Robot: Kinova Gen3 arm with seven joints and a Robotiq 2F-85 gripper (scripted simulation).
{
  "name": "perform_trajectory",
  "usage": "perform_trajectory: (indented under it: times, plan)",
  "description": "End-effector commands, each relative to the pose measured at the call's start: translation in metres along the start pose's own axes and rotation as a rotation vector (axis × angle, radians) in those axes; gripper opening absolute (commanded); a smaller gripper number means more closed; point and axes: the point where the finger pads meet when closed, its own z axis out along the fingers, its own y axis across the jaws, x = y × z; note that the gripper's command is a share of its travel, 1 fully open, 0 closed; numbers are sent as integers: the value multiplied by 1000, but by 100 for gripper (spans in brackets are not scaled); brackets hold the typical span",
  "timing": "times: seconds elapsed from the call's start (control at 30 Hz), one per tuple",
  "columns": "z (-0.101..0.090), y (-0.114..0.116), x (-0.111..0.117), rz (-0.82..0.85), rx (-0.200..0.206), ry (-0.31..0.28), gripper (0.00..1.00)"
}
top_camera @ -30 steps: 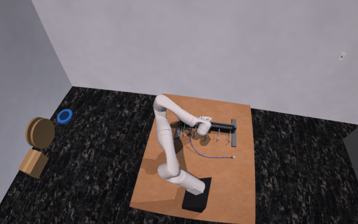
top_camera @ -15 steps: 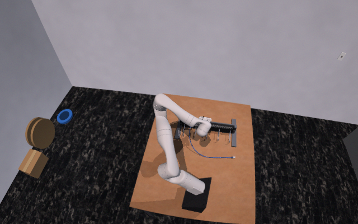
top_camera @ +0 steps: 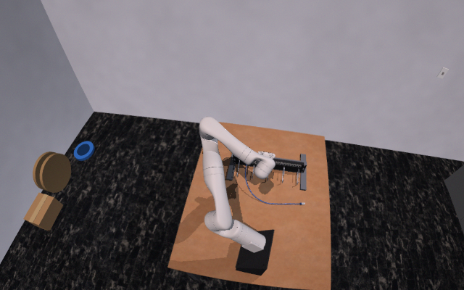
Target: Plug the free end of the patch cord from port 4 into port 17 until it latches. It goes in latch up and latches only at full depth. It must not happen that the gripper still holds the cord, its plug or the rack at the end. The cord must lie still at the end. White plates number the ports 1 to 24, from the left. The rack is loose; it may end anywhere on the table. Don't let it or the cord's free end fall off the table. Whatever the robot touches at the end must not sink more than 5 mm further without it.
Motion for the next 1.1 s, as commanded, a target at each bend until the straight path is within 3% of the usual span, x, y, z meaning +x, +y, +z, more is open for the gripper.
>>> perform_trajectory:
  times: [0.0,0.27,0.67,0.93,1.07]
  plan:
    - [-22,1,6,0,-2,19,0]
    - [-42,1,5,0,-2,20,0]
    - [-44,5,9,-5,-6,30,0]
    - [-43,20,10,-9,-5,30,0]
    - [-43,39,10,-9,-5,30,0]
